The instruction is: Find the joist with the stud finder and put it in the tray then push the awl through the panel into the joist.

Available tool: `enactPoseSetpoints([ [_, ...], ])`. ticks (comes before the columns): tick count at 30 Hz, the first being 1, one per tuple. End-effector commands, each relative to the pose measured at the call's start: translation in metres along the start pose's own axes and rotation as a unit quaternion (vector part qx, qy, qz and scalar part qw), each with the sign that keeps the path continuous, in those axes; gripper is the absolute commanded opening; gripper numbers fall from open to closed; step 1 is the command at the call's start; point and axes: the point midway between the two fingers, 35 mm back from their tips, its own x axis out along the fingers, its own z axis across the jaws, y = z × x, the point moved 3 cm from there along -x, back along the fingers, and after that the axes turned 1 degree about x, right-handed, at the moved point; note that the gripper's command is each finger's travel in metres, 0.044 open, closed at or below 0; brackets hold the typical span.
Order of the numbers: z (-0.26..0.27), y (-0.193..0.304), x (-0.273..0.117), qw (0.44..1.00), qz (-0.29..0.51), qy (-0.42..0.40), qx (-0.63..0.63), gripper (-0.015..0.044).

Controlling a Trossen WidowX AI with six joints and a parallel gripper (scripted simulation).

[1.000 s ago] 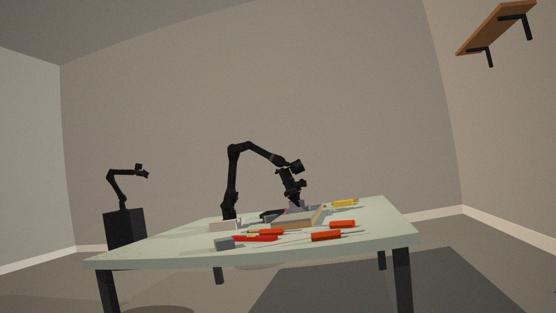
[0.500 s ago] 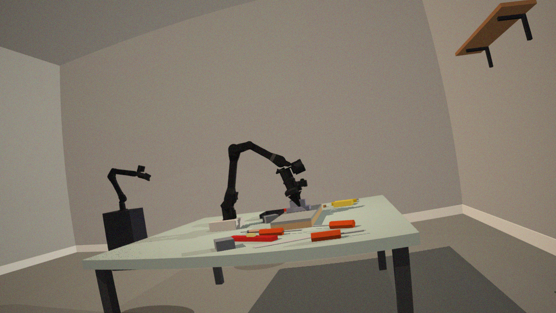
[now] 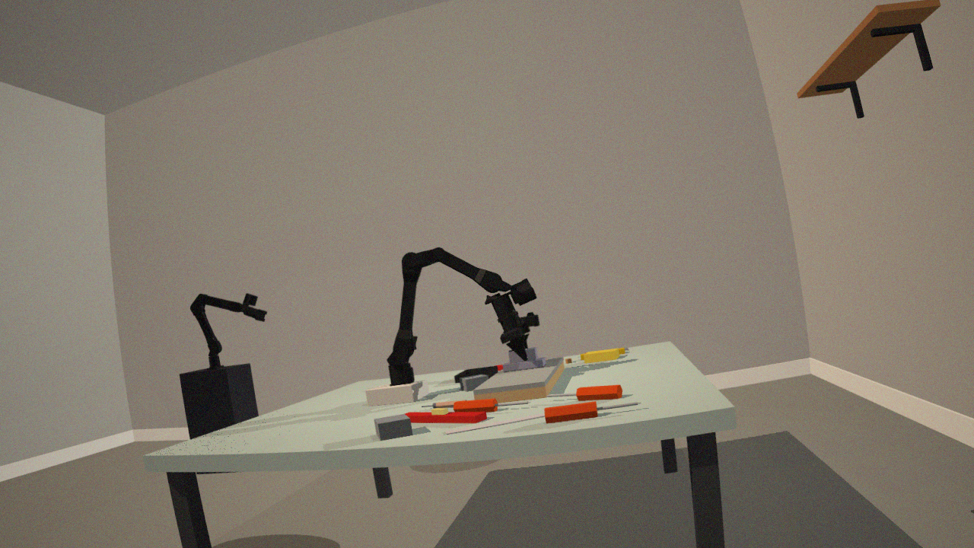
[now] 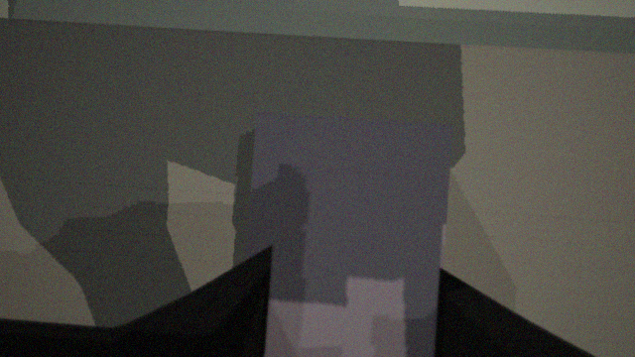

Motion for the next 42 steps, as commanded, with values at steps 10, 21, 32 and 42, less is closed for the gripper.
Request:
enactPoseSetpoints([
  [10,0.022,0.001,0.0,1.0,0.001,-0.002,0.0,0.0],
  [21,0.038,0.001,0.0,1.0,0.001,-0.003,0.0,0.0],
  [32,0.053,0.002,0.0,1.0,0.001,-0.004,0.0,0.0],
  [42,0.068,0.002,-0.001,1.0,0.002,-0.004,0.0,0.0],
])
